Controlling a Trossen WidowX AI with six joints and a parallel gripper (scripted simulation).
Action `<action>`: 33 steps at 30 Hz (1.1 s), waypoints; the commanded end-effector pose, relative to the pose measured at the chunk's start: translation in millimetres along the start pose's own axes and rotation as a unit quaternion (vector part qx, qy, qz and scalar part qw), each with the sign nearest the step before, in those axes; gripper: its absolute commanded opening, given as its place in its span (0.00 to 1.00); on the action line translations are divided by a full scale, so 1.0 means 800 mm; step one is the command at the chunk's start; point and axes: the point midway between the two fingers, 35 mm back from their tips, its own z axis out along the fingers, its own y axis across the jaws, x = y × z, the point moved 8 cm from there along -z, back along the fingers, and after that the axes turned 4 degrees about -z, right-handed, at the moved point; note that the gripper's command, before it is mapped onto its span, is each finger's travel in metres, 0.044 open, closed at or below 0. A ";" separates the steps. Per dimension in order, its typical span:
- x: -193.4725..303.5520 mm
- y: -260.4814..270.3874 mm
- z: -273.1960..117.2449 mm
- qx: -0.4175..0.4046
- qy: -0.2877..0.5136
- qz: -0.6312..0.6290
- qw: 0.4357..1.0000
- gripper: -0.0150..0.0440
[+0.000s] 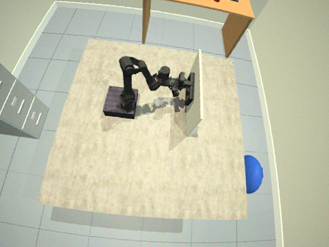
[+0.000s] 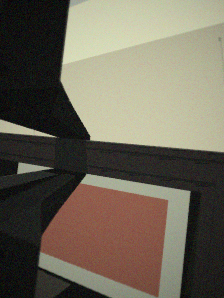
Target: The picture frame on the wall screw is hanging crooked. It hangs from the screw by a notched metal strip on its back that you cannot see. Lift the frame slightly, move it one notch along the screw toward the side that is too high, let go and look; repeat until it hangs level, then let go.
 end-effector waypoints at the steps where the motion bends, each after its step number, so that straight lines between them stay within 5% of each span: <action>1: 0.000 -0.001 0.000 0.000 0.000 0.001 1.000 0.25; 33: 0.000 -0.003 0.000 0.000 0.000 -0.066 0.998 0.25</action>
